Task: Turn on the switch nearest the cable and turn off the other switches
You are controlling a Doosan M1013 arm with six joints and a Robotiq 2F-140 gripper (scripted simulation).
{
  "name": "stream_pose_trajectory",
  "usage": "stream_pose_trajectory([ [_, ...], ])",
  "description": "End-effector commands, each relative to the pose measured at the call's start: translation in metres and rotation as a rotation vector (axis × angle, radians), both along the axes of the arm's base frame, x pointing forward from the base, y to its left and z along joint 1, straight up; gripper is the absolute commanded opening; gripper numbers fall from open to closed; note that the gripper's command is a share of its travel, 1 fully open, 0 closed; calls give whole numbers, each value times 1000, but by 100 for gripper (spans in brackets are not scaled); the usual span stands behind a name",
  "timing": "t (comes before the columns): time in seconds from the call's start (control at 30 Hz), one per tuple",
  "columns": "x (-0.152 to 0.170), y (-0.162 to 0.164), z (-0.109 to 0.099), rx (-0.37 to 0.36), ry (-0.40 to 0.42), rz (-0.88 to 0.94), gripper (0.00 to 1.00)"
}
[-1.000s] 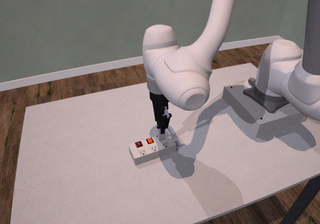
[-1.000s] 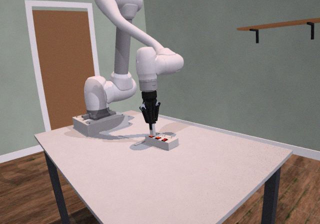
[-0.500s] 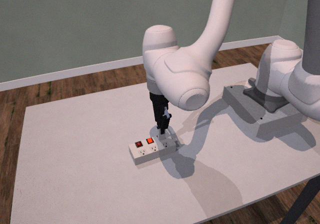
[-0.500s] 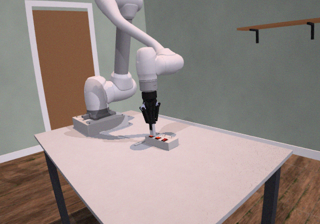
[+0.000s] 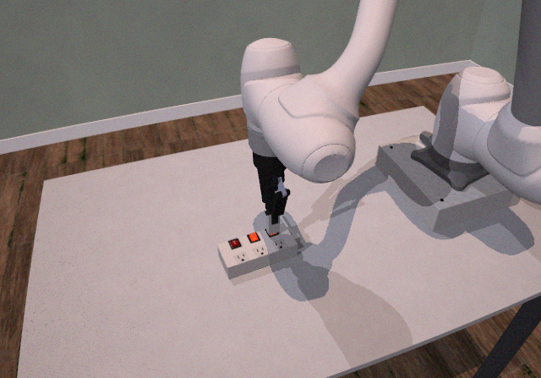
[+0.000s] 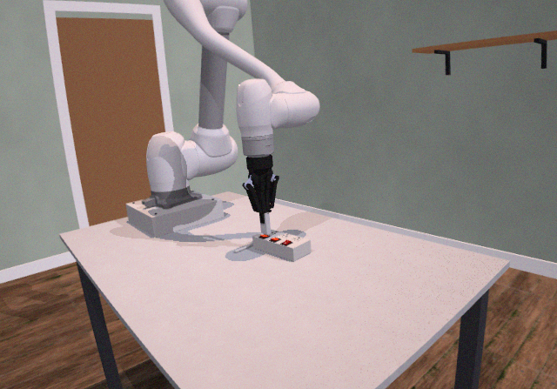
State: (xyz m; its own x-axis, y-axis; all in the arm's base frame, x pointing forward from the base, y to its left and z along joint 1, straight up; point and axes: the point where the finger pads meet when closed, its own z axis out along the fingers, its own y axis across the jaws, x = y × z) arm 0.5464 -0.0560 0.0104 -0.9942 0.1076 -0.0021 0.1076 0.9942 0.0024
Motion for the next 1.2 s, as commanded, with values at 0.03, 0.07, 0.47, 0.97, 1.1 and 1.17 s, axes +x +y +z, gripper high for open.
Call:
stream_pose_trajectory([
  [0.03,0,0,9,0,0,0,0],
  [0.07,0,0,12,0,0,0,0],
  [0.47,0,0,32,0,0,0,0],
  [0.97,0,0,32,0,0,0,0],
  [1.1,0,0,32,0,0,0,0],
  [1.17,3,-2,33,0,0,0,0],
])
